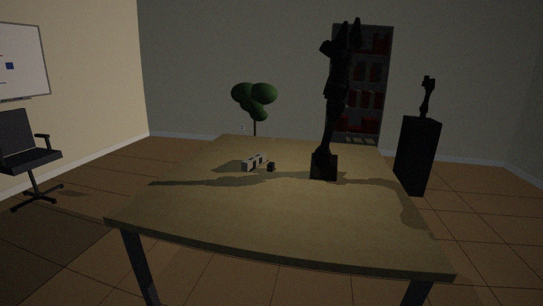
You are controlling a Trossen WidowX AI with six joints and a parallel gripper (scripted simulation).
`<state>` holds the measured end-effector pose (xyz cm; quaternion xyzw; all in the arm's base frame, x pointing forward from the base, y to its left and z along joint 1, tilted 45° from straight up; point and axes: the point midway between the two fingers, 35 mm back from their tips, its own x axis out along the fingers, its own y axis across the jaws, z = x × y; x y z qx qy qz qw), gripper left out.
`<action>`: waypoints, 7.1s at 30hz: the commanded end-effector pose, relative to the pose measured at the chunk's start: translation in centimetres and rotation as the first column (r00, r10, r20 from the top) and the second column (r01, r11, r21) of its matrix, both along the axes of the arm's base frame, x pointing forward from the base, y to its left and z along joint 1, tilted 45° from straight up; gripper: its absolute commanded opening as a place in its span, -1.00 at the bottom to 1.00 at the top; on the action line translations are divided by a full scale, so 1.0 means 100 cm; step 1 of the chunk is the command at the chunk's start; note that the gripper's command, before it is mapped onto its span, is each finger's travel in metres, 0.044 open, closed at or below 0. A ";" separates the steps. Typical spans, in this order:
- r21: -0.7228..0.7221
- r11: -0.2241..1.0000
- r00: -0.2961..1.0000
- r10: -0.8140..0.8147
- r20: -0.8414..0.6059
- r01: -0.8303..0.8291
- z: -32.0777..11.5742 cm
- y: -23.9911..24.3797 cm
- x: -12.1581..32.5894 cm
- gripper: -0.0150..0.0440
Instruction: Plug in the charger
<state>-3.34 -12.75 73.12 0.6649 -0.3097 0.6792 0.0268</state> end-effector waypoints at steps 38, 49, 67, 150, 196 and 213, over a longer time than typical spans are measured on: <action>-0.699 0.063 0.330 -0.909 0.254 0.712 -0.049 0.296 0.160 1.00; -0.678 -0.389 0.087 -0.827 0.555 0.624 -0.116 0.345 0.247 1.00; -0.330 -0.868 -0.035 -0.368 0.929 0.371 -0.259 0.357 0.375 1.00; -0.072 -0.650 0.543 0.563 0.623 0.757 -0.712 0.118 0.316 1.00; -0.064 -0.648 0.537 0.568 0.623 0.759 -0.753 0.158 0.317 0.73; -0.065 -0.648 0.538 0.568 0.623 0.759 -0.751 0.157 0.317 -0.38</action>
